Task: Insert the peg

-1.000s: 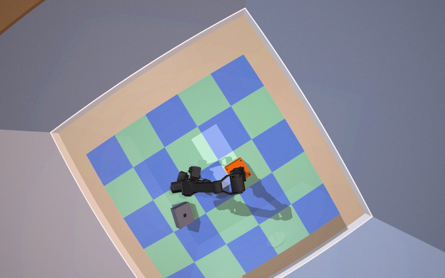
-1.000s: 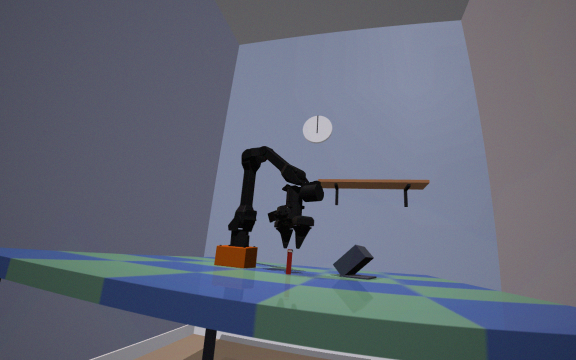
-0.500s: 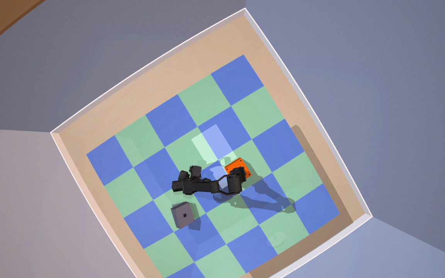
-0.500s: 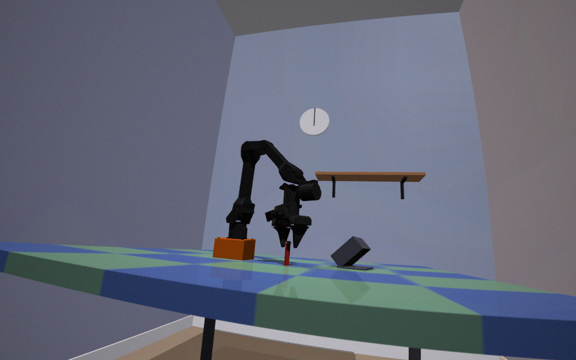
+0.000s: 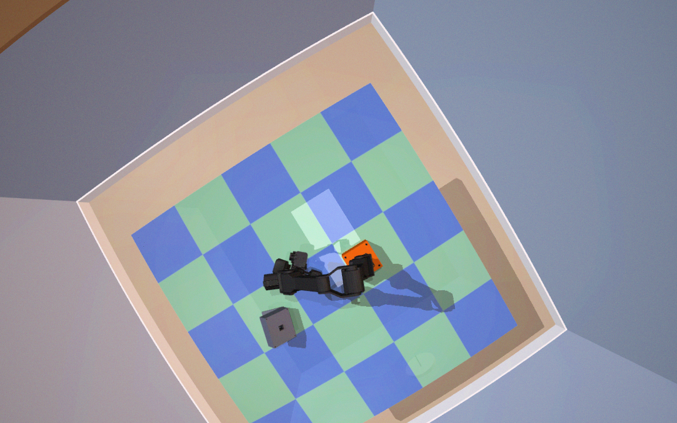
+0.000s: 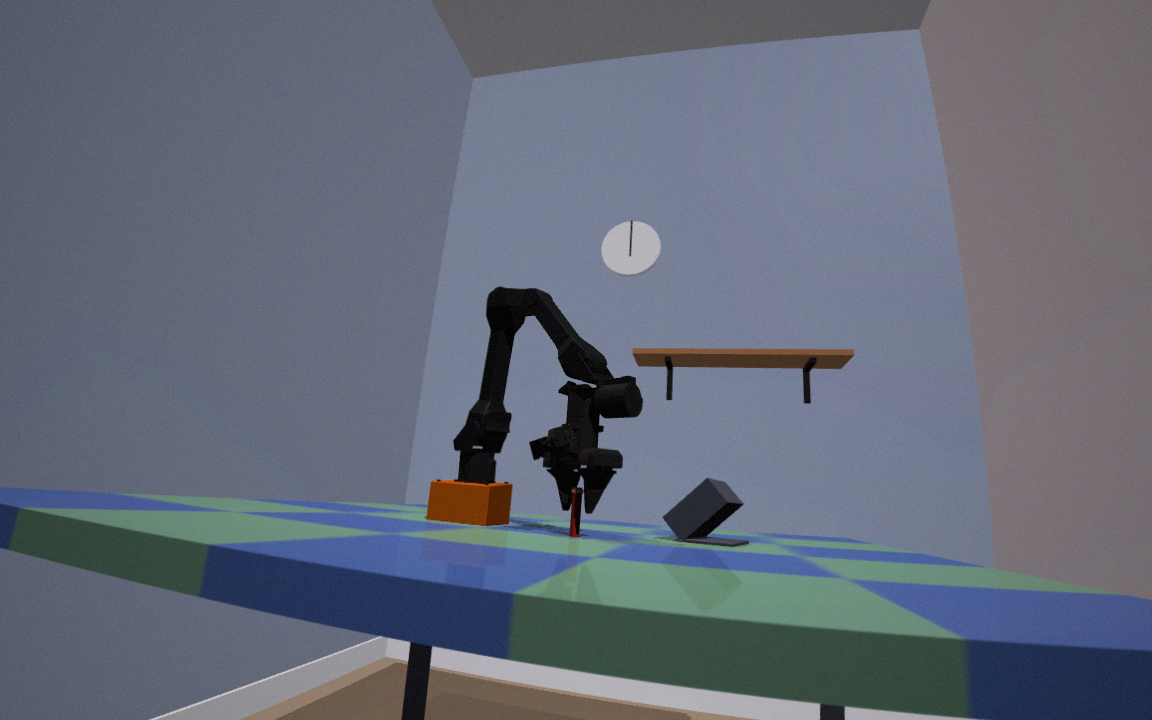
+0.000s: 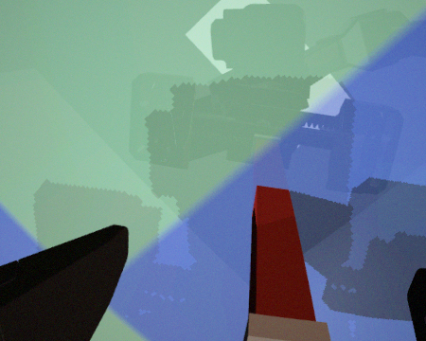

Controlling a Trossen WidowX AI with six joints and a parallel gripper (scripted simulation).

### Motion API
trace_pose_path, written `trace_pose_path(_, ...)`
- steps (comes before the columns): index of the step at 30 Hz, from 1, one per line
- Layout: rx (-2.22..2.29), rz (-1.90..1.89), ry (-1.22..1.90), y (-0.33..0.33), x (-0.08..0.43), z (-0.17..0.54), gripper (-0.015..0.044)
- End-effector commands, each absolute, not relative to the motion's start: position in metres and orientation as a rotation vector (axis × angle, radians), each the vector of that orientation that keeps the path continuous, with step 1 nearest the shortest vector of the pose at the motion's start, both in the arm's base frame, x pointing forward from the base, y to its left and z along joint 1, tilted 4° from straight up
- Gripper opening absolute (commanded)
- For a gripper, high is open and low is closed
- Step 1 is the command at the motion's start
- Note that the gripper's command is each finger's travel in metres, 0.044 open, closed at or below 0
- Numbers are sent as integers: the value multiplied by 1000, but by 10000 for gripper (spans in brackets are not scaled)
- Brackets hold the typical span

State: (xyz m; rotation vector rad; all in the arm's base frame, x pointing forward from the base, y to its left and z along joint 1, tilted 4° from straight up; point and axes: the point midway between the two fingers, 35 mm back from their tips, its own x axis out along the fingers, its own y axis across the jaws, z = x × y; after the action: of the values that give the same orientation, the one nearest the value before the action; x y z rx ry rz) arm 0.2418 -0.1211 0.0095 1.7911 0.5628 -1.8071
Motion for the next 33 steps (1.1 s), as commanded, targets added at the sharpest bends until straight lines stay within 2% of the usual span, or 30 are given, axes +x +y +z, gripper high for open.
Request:
trace_pose_path(1, 1792, -1806, 561, -121, 242, 10, 335)
trace_pose_path(12, 1792, -1806, 561, -121, 242, 10, 46)
trace_pose_path(19, 1792, -1806, 561, -121, 242, 10, 0)
trace_pose_path(33, 1786, -1809, 563, -117, 244, 64, 0)
